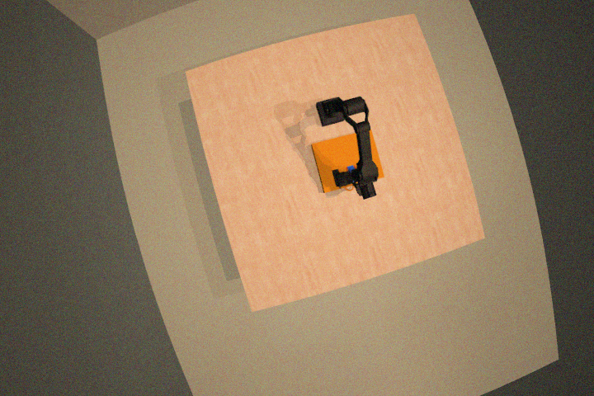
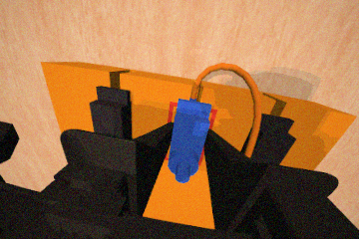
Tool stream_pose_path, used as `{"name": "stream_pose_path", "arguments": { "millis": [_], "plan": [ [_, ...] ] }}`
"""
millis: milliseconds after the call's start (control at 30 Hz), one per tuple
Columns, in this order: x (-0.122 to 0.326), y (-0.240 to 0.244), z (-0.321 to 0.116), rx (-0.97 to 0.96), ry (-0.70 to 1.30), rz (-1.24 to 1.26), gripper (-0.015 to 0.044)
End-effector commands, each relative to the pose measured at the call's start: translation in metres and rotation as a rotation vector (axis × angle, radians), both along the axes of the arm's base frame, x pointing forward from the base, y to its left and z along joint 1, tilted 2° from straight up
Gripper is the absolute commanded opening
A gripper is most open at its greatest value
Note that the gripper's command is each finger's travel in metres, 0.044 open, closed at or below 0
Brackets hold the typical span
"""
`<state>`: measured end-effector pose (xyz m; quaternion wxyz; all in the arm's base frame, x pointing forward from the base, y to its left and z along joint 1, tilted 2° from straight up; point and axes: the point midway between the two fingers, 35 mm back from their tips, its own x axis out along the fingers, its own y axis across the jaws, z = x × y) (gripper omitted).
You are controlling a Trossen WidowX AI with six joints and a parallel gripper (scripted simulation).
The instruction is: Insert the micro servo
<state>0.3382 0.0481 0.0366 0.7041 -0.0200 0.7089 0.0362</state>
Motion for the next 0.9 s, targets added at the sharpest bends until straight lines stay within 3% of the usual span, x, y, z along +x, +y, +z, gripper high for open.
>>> {"name": "stream_pose_path", "arguments": {
  "millis": [0,200,433,667,867],
  "plan": [
    [0.0,0.0,-0.002,0.0,-0.002,0.0,0.0026],
    [0.0,0.0,-0.001,0.0,-0.002,0.0,0.0184],
    [-0.002,-0.001,0.031,0.0,-0.001,0.0,0.0187],
    [-0.005,-0.001,0.034,0.0,-0.001,0.0,0.0187],
    [-0.036,-0.003,0.057,0.0,0.0,0.0,0.0345]
  ]
}}
